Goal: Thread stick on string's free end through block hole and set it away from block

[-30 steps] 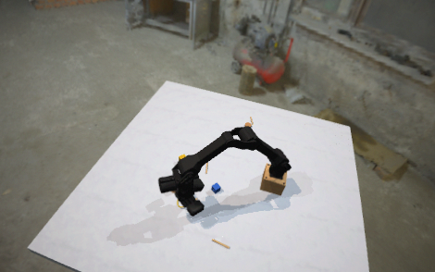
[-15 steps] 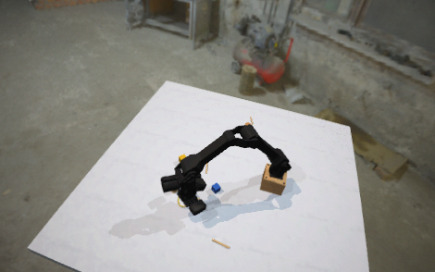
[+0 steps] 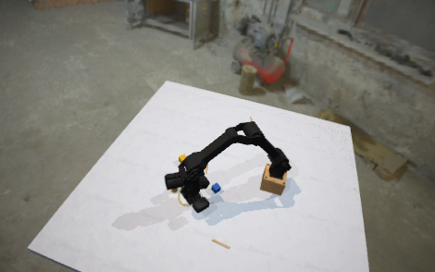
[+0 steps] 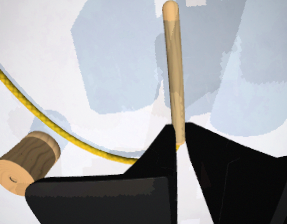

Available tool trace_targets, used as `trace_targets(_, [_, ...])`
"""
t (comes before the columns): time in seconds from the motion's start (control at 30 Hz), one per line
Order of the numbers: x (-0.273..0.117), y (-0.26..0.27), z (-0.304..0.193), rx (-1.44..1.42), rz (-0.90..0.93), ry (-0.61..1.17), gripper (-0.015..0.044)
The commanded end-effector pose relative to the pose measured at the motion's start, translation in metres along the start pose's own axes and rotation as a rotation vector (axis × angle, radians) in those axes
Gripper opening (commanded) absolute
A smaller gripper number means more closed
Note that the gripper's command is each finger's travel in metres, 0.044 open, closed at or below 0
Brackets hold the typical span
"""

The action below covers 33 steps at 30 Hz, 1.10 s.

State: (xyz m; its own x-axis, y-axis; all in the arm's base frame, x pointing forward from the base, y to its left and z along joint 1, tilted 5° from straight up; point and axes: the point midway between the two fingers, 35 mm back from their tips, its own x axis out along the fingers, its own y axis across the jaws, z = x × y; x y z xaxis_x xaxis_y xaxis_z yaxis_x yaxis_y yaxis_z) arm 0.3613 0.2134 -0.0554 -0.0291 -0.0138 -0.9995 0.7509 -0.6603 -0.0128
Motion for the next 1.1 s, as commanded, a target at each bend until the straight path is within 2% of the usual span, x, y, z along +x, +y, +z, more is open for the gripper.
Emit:
trace_targets(0.0, [-0.001,0.000,0.005,-0.005,-0.003,0.001,0.0000])
trace_targets(1.07, [-0.001,-0.001,0.045,-0.005,-0.003,0.000,0.0000])
